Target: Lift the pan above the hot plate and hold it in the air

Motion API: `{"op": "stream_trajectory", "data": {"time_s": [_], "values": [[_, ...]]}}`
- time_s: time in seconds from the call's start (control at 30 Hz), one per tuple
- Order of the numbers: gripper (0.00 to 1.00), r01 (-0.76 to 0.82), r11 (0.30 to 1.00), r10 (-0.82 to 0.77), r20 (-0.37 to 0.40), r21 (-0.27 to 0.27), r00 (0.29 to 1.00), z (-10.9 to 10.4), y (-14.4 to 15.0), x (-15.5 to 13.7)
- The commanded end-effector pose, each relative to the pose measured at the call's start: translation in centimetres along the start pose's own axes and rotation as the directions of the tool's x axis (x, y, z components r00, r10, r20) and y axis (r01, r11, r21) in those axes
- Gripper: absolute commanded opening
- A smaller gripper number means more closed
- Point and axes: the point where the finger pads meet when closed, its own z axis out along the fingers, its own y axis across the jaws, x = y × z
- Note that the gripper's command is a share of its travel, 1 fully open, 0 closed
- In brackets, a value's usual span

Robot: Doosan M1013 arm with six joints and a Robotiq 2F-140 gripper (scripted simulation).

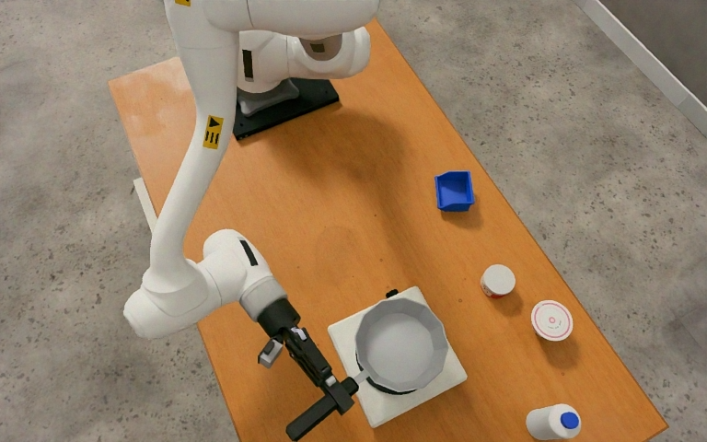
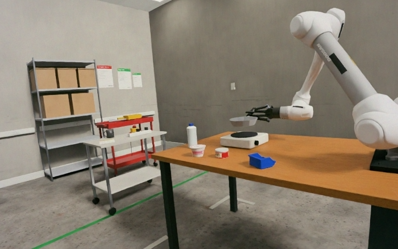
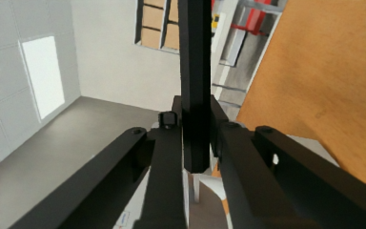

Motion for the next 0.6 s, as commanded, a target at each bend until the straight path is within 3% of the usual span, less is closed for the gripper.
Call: {"op": "stream_trajectory", "data": {"time_s": [0.0, 0.57], "values": [[0.1, -0.005, 1.0, 0.005, 0.002, 0.003, 1.0, 0.0, -1.0, 0.1], [0.1, -0.003, 1.0, 0.003, 0.001, 0.006, 1.0, 0.1, -3.9, 0.9]]}}
